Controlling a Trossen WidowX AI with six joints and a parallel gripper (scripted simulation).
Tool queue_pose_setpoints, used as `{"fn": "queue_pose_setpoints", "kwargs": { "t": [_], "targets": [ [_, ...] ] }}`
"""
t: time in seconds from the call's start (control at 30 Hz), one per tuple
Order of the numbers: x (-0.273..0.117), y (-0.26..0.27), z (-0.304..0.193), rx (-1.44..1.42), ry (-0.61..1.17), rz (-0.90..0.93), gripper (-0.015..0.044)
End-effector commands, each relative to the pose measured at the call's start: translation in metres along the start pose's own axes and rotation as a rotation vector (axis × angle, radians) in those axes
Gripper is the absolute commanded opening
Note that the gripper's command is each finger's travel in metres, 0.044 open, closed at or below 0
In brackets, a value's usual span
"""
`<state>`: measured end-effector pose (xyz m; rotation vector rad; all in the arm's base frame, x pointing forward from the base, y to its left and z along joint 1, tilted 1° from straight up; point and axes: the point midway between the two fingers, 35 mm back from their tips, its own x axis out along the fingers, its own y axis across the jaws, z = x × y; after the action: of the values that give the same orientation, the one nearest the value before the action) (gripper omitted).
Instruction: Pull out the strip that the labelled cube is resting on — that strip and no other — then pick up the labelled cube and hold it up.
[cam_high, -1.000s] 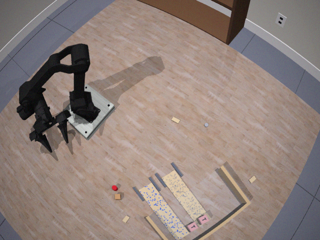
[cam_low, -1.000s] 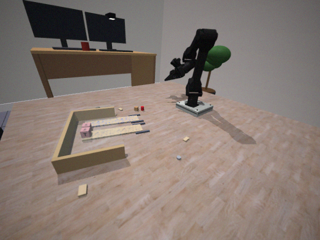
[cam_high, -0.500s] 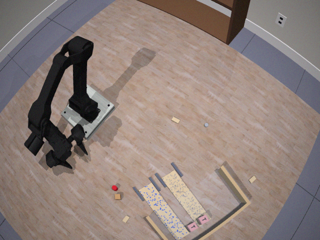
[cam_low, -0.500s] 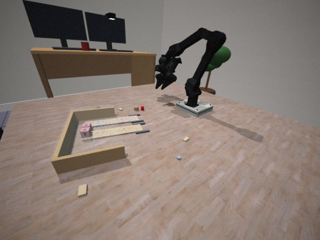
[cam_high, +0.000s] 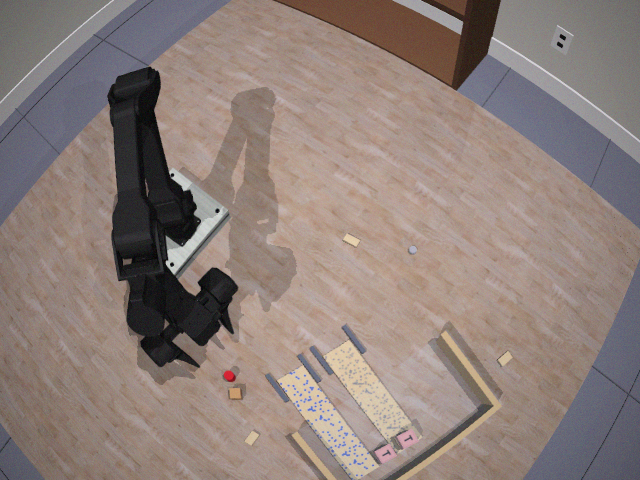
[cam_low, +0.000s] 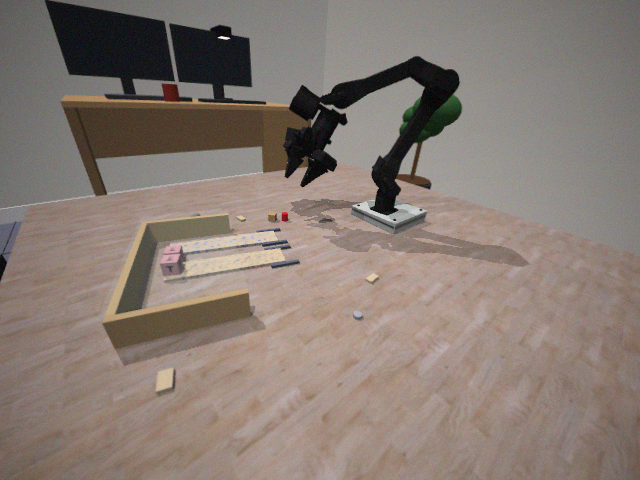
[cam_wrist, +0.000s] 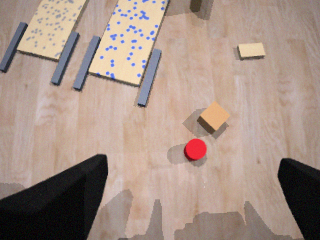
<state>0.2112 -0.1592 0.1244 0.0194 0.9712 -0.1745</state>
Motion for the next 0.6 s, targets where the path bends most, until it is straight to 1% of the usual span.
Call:
{"fn": "queue_pose_setpoints", "kwargs": {
  "t": [0.0, 0.17, 0.33, 0.4, 0.57],
  "targets": [
    [0.003, 0.028, 0.036, -0.03, -0.079, -0.028, 0.04],
    [0.0, 0.071, 0.078, -0.031, -0.212, -0.026, 0.04],
    [-0.013, 0.122, 0.112, 0.005, -0.364, 0.028, 0.04],
    [-0.015, 0.13, 0.116, 0.013, -0.385, 0.039, 0.04],
    [-0.015, 0.13, 0.116, 0.013, -0.385, 0.039, 0.04]
  ]
}}
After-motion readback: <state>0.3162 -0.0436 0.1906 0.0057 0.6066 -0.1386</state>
